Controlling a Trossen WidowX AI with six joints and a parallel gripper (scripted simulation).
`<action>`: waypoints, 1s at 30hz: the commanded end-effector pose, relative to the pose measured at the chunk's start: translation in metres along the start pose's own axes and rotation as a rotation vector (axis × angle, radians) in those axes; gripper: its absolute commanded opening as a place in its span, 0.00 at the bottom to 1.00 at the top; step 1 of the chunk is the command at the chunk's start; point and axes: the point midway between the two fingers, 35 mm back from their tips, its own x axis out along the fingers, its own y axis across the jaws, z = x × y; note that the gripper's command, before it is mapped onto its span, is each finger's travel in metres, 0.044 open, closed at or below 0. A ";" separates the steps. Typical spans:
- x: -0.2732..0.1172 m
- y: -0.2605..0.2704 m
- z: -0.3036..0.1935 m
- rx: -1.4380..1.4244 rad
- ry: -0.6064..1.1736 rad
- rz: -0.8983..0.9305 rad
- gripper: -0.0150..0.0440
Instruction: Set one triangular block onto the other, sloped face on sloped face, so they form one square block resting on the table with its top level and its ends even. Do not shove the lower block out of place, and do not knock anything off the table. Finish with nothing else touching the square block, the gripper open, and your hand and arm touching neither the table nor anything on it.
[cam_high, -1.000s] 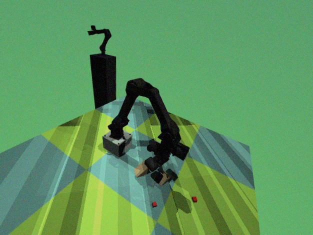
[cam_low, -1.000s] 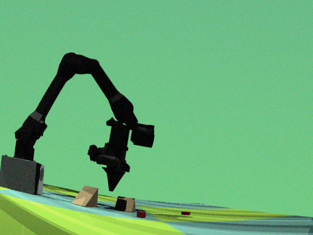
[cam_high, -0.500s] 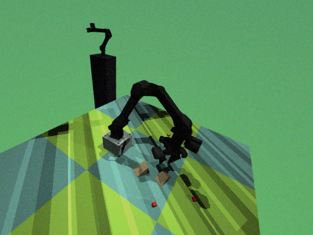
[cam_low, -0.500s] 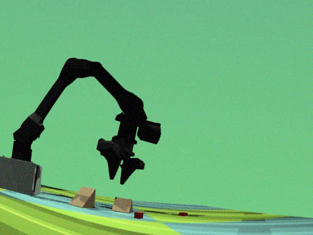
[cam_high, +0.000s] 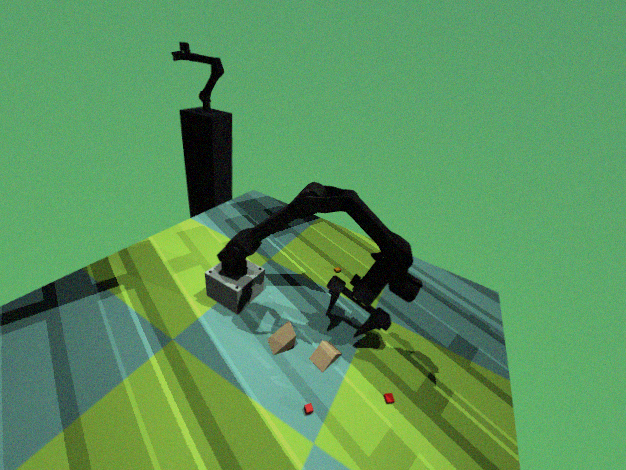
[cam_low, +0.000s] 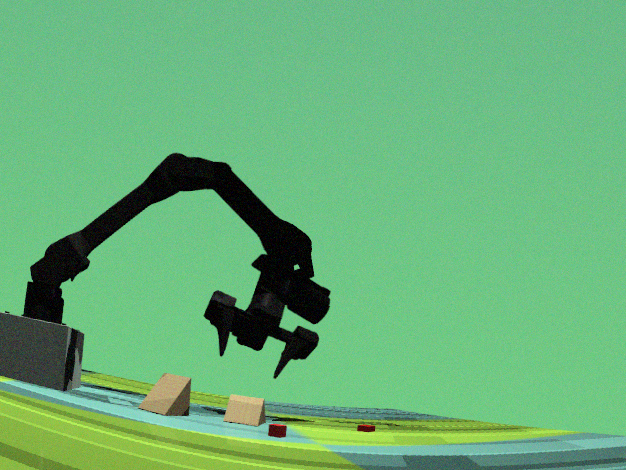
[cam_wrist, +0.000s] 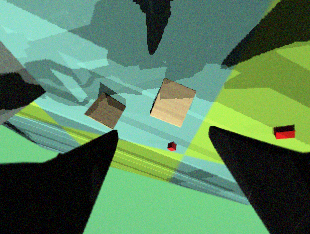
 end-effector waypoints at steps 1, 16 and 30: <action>-0.009 -0.019 0.029 0.415 0.240 -0.034 1.00; 0.001 -0.020 0.027 0.415 0.239 -0.034 1.00; 0.088 -0.017 0.005 0.415 0.245 -0.033 1.00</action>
